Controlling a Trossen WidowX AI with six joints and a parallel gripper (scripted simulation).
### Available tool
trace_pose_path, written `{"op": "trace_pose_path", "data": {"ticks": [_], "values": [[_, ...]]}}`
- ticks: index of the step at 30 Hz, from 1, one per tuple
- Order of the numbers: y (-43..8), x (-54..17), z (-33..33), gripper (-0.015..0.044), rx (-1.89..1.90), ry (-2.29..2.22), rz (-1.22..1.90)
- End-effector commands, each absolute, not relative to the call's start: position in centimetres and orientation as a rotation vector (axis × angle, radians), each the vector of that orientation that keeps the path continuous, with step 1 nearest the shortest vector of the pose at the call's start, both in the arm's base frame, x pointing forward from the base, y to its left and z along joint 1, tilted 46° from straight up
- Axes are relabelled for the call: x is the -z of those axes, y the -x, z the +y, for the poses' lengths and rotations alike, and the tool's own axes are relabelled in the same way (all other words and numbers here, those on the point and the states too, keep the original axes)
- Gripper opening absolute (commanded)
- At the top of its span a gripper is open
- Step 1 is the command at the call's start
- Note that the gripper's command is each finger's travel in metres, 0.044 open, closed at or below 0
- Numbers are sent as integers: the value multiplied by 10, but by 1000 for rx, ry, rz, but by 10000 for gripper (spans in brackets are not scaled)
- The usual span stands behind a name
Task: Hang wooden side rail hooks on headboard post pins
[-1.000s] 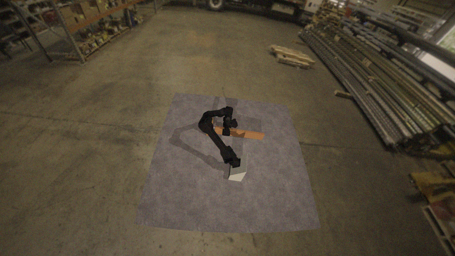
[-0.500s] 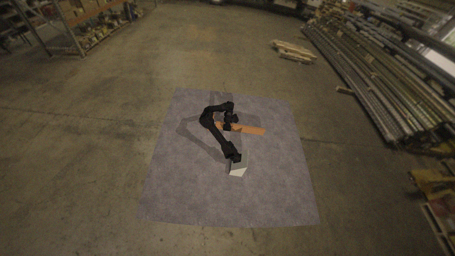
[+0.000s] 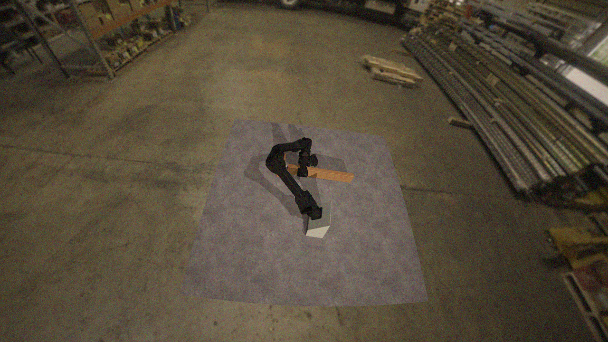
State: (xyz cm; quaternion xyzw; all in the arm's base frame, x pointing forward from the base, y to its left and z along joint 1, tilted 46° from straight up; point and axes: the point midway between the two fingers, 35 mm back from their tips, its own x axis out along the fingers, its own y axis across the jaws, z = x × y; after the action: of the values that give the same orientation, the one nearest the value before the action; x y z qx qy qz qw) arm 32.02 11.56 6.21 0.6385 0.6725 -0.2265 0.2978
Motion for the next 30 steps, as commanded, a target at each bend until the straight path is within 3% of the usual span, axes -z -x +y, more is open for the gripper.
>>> {"op": "trace_pose_path", "data": {"ticks": [1,30], "values": [[-321,-66,115,0,596,-1702,1781],[-321,-68,118,0,596,-1702,1781]]}}
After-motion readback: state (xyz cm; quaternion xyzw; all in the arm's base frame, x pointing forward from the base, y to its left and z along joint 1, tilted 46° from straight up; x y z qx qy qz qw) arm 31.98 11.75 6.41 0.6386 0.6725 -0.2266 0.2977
